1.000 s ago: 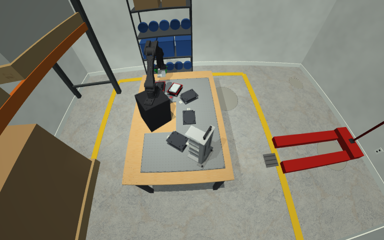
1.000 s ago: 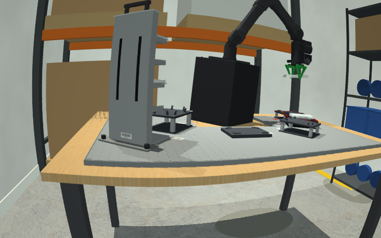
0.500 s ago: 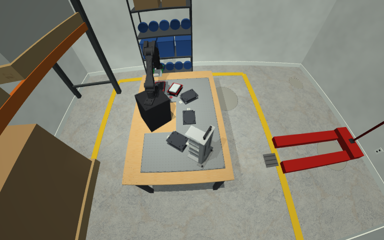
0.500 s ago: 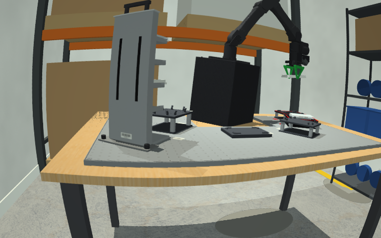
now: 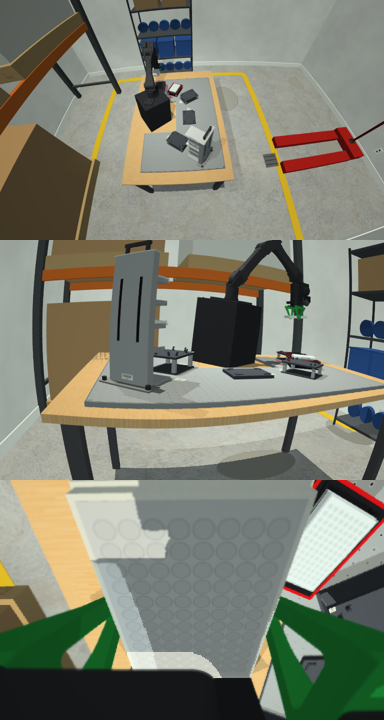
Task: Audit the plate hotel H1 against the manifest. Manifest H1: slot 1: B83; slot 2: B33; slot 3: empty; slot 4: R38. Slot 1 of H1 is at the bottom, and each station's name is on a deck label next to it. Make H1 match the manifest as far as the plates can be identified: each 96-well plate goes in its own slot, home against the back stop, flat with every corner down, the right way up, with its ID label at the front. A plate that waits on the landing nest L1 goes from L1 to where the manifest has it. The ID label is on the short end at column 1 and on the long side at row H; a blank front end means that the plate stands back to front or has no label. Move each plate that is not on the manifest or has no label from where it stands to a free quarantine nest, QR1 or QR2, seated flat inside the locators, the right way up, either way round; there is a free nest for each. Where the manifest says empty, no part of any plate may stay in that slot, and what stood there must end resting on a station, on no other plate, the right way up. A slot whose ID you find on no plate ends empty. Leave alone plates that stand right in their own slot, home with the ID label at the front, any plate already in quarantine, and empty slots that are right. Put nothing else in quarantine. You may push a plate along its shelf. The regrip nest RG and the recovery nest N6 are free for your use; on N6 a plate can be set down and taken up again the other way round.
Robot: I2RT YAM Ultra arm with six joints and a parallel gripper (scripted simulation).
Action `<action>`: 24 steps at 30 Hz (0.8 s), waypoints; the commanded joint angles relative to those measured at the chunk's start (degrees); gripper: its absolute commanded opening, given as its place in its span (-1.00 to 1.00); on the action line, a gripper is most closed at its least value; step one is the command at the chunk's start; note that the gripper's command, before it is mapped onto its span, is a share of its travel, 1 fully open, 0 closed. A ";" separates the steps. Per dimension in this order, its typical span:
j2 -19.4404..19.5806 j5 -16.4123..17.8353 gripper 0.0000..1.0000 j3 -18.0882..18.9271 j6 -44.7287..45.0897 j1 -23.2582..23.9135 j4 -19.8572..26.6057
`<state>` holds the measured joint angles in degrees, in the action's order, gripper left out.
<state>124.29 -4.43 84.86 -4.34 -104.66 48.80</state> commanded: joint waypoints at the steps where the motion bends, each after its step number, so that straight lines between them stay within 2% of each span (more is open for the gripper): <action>1: -1.99 -0.17 0.72 1.90 -0.41 0.10 -0.21; 17: -1.99 -0.17 0.72 1.90 -0.28 0.10 -0.21; 19: 0.69 -0.17 0.72 1.58 -0.09 0.38 -1.78; 21: 1.31 -0.15 0.72 -1.07 0.09 0.64 -2.62; 24: 2.19 -0.14 0.72 -1.65 0.35 0.78 -4.04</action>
<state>125.95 -4.43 84.23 -4.34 -104.55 46.78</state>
